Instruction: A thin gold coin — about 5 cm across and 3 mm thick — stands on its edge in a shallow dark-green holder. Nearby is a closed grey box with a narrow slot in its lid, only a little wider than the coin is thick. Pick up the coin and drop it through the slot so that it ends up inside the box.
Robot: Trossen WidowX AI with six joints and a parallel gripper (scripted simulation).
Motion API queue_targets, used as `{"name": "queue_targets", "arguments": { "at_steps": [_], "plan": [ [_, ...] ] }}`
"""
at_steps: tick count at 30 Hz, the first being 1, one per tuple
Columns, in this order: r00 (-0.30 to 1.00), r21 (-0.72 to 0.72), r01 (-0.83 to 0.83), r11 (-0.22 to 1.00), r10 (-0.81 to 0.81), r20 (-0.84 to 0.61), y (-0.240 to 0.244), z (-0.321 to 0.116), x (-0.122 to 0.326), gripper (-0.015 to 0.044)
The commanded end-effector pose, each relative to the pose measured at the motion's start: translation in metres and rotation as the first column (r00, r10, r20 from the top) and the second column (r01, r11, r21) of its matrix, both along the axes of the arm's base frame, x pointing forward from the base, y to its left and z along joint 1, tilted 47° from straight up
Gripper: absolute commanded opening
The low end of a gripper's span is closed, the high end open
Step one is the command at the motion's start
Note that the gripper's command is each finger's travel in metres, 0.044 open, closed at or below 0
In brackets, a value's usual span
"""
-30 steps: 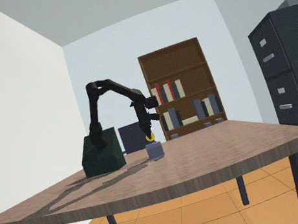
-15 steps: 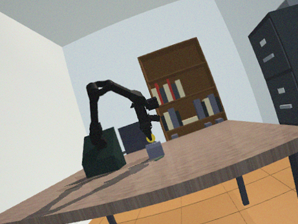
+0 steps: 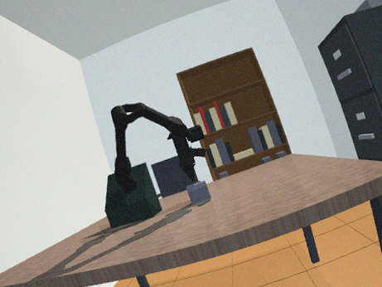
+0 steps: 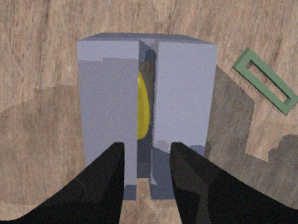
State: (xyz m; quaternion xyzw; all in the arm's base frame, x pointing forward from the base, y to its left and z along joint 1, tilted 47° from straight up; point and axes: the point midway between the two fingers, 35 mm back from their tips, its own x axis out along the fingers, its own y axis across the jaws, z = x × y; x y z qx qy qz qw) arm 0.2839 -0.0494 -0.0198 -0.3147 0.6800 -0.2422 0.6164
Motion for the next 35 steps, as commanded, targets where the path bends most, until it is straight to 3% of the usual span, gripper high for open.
{"name": "queue_targets", "arguments": {
  "at_steps": [1,9,20,35],
  "plan": [
    [1.0,-0.001,0.0,1.0,0.0,0.001,0.0,0.0,0.0,0.0161],
    [1.0,-0.001,0.0,1.0,0.0,0.001,0.0,0.0,0.0,0.0161],
    [1.0,-0.004,0.0,1.0,0.0,-0.007,0.032,0.03,0.0,0.044],
    [1.0,-0.008,0.0,1.0,0.0,-0.01,0.04,0.038,-0.001,0.044]
  ]
}}
